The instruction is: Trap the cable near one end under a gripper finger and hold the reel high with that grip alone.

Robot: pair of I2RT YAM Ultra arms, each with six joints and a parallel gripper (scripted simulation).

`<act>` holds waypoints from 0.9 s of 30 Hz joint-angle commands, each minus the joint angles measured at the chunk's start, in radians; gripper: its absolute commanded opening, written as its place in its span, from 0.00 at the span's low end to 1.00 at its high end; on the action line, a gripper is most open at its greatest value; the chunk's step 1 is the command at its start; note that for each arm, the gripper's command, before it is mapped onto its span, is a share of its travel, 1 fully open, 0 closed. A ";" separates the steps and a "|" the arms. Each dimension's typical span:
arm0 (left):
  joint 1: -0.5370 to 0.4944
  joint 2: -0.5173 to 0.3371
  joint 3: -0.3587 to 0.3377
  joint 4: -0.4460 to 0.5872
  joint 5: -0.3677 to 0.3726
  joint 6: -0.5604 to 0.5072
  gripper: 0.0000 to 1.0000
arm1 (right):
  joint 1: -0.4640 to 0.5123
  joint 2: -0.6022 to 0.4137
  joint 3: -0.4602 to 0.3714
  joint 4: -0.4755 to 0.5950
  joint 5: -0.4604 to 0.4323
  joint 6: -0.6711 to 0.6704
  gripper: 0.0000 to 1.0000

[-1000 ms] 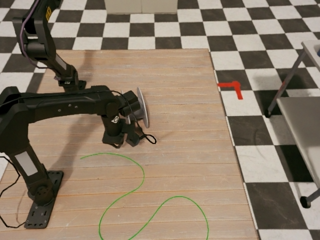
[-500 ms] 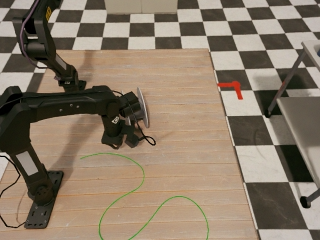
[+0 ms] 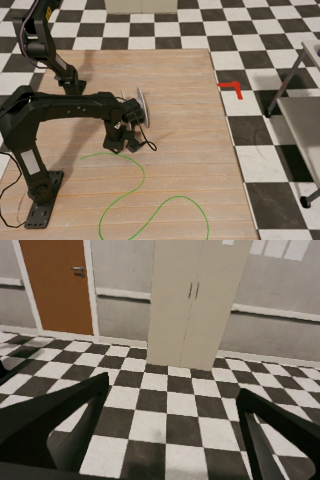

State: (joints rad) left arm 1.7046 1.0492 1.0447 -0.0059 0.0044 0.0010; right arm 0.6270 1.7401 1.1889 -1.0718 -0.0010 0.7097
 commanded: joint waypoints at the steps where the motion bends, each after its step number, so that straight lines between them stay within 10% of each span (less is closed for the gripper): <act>1: -0.010 -0.003 -0.015 0.009 -0.013 -0.005 1.00 | 0.010 0.013 -0.011 0.059 0.004 0.010 0.30; 27: -0.010 -0.003 -0.015 0.009 -0.013 -0.005 1.00 | -0.007 0.025 -0.094 0.208 0.004 0.002 0.30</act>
State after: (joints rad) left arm 1.7046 1.0492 1.0447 -0.0059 0.0044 0.0010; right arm 0.6273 1.8099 1.0924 -0.8860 -0.0010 0.7101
